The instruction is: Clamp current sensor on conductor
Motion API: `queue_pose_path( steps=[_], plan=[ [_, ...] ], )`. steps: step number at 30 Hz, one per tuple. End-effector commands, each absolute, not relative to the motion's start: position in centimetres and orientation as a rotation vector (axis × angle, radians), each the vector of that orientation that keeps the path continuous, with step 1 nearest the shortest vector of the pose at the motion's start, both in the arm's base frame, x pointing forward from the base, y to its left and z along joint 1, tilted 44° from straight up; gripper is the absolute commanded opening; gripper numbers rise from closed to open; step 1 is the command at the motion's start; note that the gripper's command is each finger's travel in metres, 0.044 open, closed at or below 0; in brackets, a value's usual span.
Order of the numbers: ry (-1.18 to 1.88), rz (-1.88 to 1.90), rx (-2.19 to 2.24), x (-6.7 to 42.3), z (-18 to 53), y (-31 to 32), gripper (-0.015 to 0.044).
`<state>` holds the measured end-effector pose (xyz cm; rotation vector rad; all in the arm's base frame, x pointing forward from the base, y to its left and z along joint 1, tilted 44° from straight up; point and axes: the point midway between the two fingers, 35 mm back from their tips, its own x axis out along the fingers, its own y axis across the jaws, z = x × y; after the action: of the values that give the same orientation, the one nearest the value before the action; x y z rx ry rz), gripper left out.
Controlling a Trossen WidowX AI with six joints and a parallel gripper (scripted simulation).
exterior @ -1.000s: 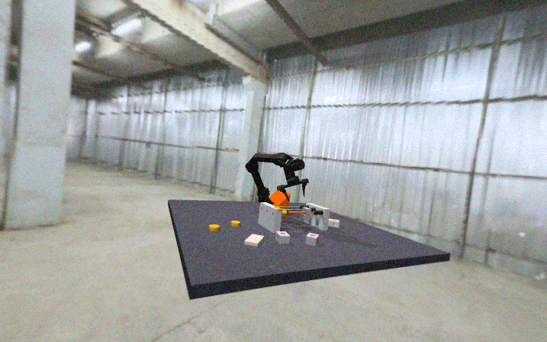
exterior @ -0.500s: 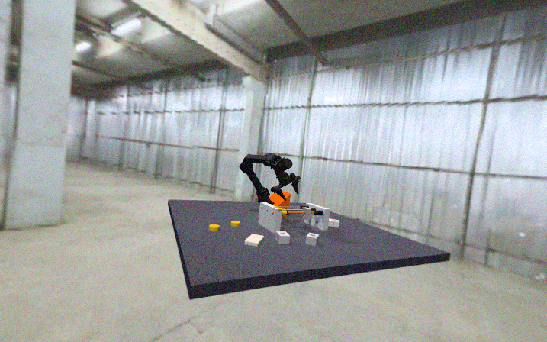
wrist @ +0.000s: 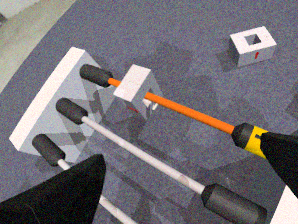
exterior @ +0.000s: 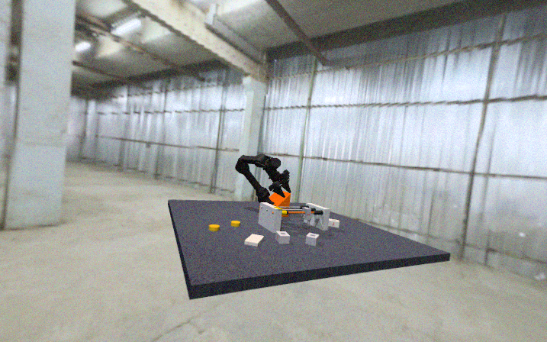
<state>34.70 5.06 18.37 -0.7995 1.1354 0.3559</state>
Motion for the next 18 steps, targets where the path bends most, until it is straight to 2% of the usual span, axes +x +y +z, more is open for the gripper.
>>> queue_pose_path(
  steps=[1,18],
  plan=[
    [0.925,0.653,-1.162,33.61,20.30,4.39,0.0440],
    [0.982,0.593,-1.085,33.86,19.88,4.43,0.0440]
  ],
)
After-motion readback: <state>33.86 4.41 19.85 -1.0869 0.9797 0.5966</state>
